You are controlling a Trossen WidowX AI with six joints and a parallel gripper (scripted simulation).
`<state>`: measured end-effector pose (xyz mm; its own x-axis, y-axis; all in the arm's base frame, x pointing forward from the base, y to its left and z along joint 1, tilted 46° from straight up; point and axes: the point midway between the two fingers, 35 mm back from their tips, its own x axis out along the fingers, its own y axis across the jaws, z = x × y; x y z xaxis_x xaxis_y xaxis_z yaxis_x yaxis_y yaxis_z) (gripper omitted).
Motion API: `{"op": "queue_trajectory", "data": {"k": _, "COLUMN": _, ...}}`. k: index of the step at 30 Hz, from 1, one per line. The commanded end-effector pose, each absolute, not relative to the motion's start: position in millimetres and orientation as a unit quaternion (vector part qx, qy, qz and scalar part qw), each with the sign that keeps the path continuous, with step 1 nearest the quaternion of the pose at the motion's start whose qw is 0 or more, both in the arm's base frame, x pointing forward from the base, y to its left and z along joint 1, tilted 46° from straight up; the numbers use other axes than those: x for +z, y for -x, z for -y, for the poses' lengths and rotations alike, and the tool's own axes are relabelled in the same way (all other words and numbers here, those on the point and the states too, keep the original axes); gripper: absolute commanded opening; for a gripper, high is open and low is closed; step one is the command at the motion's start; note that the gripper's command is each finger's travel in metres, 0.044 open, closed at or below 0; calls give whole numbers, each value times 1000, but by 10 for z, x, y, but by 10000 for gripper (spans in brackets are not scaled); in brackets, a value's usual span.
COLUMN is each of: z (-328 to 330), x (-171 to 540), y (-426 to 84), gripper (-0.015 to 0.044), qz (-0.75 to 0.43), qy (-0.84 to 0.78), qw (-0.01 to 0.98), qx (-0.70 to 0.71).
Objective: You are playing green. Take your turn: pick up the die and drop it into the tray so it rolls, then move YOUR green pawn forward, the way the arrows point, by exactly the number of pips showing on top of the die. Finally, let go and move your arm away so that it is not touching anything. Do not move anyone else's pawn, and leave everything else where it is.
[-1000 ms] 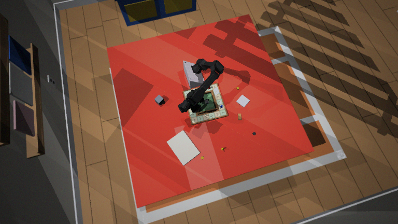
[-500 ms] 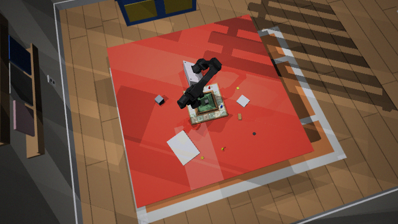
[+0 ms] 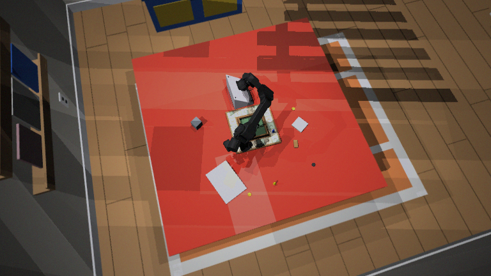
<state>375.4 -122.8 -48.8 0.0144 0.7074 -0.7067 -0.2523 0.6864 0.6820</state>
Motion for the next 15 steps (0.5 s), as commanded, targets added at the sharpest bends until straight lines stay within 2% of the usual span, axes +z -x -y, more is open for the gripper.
{"op": "queue_trajectory", "data": {"k": 1, "z": 1205, "x": -522, "y": -3822, "gripper": 0, "qz": -606, "qy": -191, "qw": 690, "qx": 345}}
{"op": "queue_trajectory", "data": {"k": 15, "z": 954, "x": -767, "y": -3831, "gripper": 0, "qz": -606, "qy": -191, "qw": 690, "qx": 346}}
